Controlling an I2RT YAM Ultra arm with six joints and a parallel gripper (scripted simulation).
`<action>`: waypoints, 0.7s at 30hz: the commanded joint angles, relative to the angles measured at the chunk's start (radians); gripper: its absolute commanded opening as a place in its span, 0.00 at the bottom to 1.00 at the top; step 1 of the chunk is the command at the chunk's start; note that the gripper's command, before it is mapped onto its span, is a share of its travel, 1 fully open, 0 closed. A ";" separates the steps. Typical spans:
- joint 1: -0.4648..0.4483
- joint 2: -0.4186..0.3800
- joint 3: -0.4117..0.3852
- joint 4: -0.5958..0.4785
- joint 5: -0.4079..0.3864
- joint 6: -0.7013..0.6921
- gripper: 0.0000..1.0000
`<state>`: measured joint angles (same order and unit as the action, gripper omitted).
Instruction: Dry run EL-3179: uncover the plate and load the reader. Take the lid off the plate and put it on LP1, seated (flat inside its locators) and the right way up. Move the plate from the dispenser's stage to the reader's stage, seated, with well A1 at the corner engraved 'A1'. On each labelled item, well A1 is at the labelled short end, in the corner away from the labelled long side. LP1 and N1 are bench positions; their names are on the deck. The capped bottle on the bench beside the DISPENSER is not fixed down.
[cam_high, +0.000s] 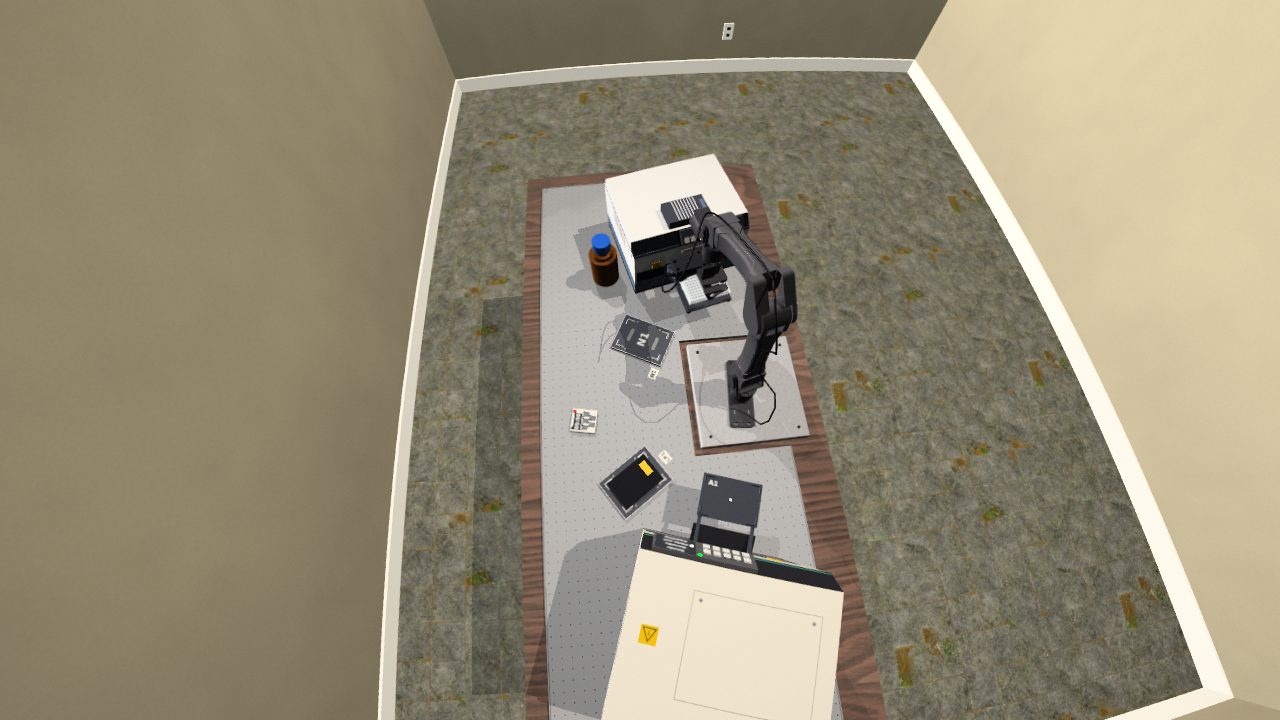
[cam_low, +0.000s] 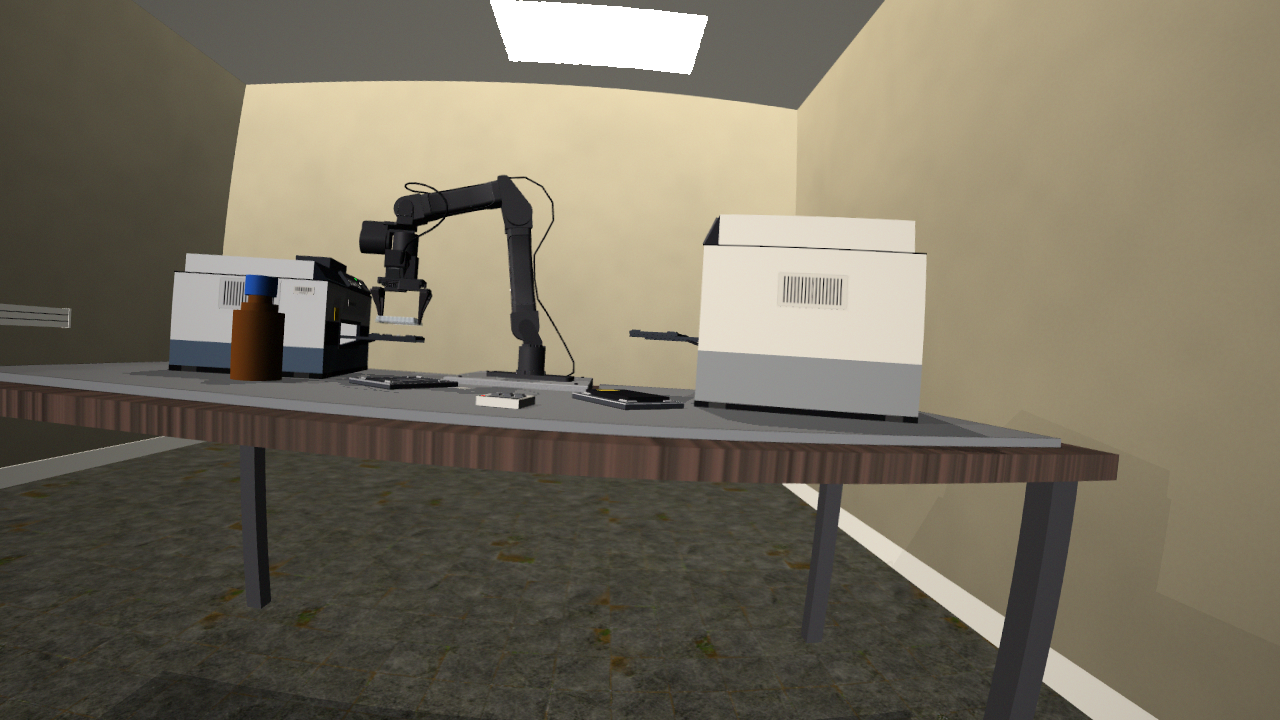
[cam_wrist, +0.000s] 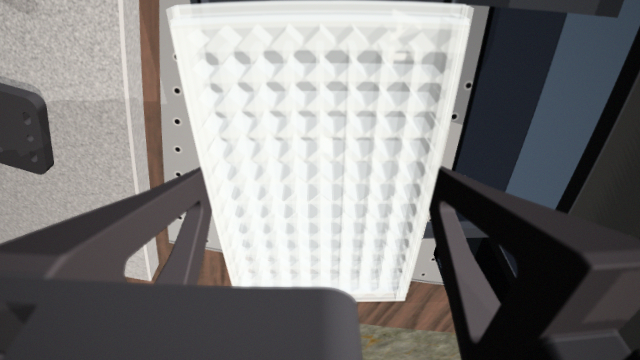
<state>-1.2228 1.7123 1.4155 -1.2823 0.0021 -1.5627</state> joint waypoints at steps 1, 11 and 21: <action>-0.015 -0.029 0.042 -0.016 -0.012 -0.005 0.86; -0.016 -0.006 0.077 -0.059 -0.012 -0.005 0.86; -0.010 -0.011 0.130 -0.125 -0.012 -0.011 0.86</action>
<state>-1.2270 1.7164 1.5085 -1.3670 0.0017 -1.5635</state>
